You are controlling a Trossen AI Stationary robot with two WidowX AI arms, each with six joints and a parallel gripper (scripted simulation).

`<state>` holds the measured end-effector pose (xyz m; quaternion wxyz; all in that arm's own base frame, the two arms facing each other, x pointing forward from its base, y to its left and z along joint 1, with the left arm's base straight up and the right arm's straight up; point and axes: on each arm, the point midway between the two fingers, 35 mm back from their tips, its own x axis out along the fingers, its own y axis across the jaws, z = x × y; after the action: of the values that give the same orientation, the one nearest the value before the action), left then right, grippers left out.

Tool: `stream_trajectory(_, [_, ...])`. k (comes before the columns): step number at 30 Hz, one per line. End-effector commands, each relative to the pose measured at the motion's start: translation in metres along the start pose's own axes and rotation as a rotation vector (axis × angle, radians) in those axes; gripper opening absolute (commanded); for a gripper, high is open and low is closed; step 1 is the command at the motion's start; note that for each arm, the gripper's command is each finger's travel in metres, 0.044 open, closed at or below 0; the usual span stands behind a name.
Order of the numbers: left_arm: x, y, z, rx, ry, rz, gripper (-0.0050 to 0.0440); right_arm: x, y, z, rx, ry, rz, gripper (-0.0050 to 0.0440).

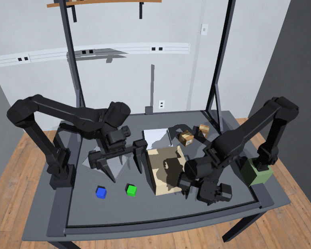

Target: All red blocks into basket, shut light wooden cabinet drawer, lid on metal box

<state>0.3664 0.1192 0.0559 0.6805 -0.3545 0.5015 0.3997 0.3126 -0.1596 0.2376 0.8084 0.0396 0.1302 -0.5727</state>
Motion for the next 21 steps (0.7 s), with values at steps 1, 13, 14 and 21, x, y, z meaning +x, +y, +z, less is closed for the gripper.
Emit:
stream_trajectory(1, [-0.0106, -0.0046, 0.0062, -0.004, -0.025, -0.027, 0.04, -0.0025, -0.0012, 0.009, 0.027, -0.013, 0.005, 0.04])
stream_trajectory(13, [-0.0106, -0.0046, 0.0062, -0.004, -0.025, -0.027, 0.04, -0.0025, -0.0012, 0.009, 0.027, -0.013, 0.005, 0.04])
stream_trajectory(14, [-0.0106, -0.0046, 0.0062, -0.004, -0.025, -0.027, 0.04, -0.0025, -0.0012, 0.009, 0.027, -0.013, 0.005, 0.04])
stream_trajectory(21, [-0.0128, -0.0055, 0.0075, -0.005, -0.031, -0.032, 0.04, -0.0028, -0.0014, 0.0101, 0.031, -0.015, 0.005, 0.015])
